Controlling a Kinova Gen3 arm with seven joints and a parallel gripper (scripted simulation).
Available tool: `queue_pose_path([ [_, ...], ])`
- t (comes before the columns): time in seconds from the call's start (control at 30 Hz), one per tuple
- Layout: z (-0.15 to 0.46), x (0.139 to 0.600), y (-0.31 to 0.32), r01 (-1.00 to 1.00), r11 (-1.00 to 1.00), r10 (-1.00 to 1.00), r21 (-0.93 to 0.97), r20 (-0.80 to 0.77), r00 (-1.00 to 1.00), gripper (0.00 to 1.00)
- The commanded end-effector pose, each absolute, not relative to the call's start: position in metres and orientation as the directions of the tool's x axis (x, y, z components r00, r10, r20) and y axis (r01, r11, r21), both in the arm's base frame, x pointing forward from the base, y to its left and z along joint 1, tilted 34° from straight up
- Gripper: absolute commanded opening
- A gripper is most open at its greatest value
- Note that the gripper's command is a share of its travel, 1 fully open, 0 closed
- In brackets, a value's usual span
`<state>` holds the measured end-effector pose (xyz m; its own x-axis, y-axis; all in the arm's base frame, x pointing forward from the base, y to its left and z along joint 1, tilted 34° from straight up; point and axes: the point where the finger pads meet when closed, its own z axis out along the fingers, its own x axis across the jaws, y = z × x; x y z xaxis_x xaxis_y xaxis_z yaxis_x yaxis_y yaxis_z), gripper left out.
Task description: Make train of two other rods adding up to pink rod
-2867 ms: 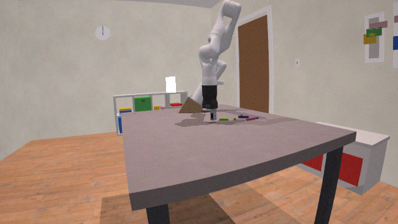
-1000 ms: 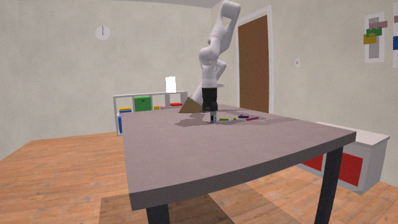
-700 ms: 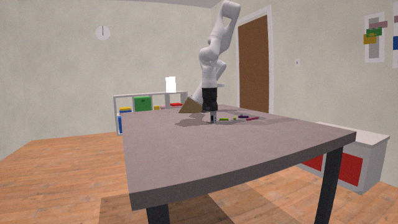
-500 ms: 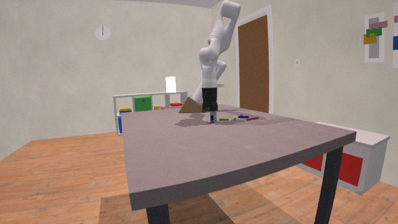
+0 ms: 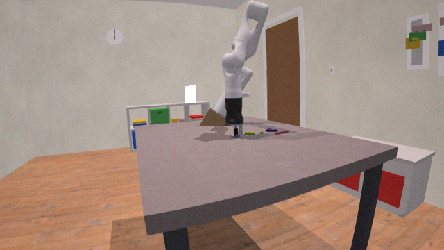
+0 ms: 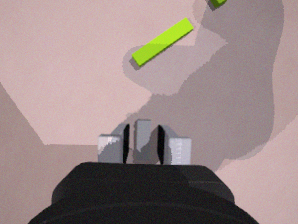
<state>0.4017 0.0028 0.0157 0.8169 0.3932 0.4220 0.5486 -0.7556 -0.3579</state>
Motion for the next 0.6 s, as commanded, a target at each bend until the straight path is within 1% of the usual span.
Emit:
queue_pose_path([
  [0.0,0.016,0.402,0.002,0.548,-0.756,0.393,-0.357,0.423,0.817,0.54],
  [0.43,0.032,0.399,-0.008,0.548,-0.756,0.393,-0.357,0.423,0.817,0.54],
  [0.57,0.049,0.395,-0.019,0.548,-0.756,0.393,-0.357,0.423,0.817,0.54],
])
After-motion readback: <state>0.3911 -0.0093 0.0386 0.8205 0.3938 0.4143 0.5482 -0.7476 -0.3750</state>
